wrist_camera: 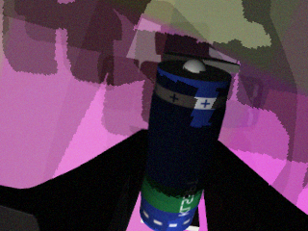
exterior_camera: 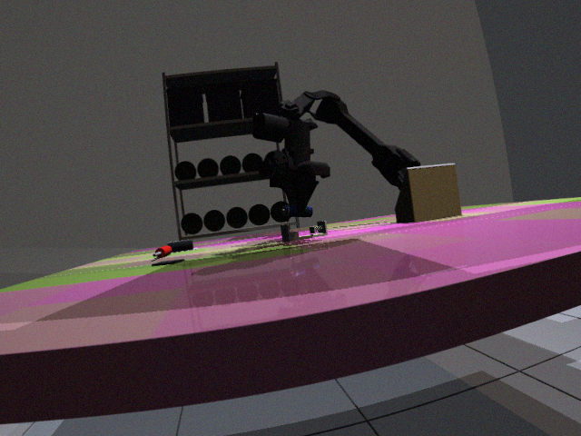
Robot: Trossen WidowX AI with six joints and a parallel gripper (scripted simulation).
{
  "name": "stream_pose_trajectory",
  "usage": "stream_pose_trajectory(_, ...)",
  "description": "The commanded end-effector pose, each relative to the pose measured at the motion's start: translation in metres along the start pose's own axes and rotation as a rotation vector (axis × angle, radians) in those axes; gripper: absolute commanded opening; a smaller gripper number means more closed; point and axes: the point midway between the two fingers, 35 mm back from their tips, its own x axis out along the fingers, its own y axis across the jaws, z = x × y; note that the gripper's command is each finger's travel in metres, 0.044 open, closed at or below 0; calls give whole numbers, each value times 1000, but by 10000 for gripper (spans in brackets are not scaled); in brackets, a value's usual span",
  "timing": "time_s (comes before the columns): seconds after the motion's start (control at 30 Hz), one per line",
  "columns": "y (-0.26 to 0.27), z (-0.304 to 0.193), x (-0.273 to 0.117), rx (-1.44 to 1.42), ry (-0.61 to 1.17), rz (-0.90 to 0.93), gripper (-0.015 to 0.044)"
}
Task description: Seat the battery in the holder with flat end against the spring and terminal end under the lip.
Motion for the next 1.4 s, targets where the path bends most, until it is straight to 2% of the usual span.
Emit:
stream_pose_trajectory(0.0,-3,-1,6,-2,-52,-1,84)
stream_pose_trajectory(1.37,-3,-8,27,-13,-272,20,84)
